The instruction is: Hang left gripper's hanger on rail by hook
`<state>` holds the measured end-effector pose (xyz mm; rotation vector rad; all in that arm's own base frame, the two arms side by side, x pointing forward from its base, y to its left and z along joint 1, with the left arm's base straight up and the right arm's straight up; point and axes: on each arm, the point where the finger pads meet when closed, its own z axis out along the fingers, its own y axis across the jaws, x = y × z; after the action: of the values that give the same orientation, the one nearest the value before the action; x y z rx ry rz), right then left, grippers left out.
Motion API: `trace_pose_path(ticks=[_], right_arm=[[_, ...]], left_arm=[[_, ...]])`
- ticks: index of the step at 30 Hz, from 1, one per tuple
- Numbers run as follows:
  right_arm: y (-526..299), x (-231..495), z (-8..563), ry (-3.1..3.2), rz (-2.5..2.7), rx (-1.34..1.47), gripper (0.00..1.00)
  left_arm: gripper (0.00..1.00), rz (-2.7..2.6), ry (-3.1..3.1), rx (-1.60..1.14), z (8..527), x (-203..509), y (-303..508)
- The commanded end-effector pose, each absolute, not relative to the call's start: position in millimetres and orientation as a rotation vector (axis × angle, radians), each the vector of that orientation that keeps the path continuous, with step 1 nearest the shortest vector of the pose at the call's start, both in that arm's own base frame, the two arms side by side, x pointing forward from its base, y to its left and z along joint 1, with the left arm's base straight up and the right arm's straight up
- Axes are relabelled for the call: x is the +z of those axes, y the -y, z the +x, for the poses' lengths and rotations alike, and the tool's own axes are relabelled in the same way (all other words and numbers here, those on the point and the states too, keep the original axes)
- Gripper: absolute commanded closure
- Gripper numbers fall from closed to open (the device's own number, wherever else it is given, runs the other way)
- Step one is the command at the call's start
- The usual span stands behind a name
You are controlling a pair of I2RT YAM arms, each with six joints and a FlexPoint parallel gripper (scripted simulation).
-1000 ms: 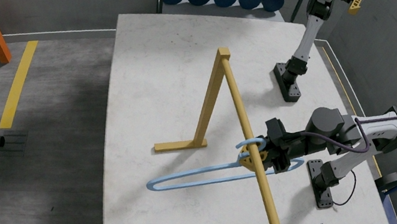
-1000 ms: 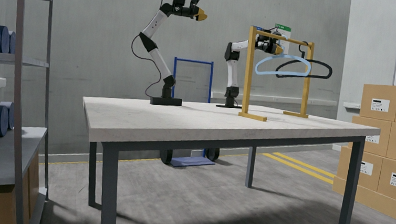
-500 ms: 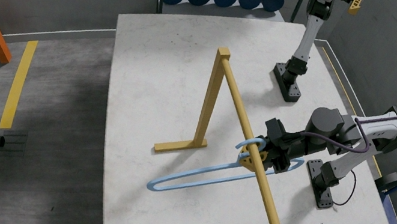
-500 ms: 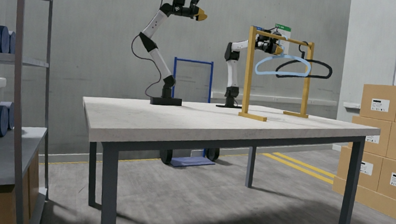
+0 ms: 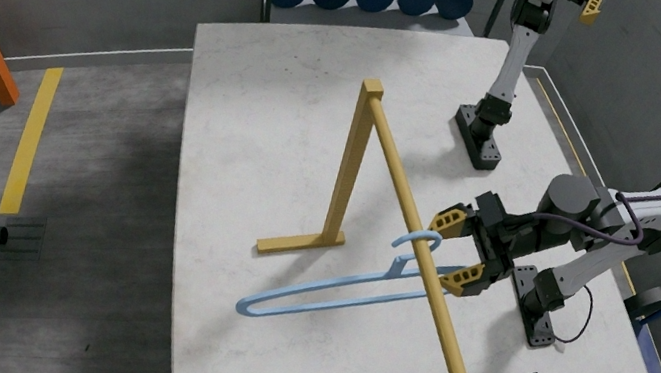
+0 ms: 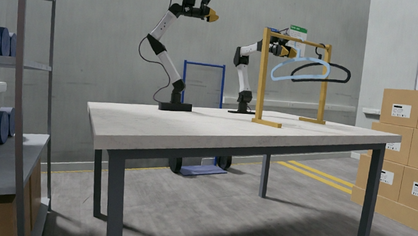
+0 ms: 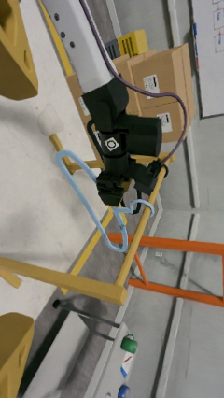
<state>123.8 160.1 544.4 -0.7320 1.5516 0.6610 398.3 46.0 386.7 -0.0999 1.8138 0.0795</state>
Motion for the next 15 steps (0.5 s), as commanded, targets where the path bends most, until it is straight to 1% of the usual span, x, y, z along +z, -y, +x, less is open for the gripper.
trace_pose_path(ticks=[1, 3, 5, 7, 11, 15], right_arm=[[-162, 546, 124, -1.550, -0.728, 0.666, 0.00], [-162, 546, 124, -1.550, -0.728, 0.666, 0.00], [-162, 546, 124, -1.550, -0.728, 0.666, 0.00], [-162, 546, 124, -1.550, -0.728, 0.666, 0.00], [-162, 546, 124, -1.550, -0.728, 0.666, 0.00], [-162, 546, 124, -1.550, -0.728, 0.666, 0.00]], left_arm=[[0.35, -0.099, -1.808, 0.087, 354, 399, -45], [0.35, -0.099, -1.808, 0.086, 330, 403, -42], [0.35, -0.095, -1.753, 0.090, 304, 433, -38], [0.35, -0.106, -1.756, 0.088, 289, 437, -36], [0.35, -0.119, -1.781, 0.088, 284, 429, -36], [0.35, -0.117, -1.797, 0.086, 291, 421, -36]])
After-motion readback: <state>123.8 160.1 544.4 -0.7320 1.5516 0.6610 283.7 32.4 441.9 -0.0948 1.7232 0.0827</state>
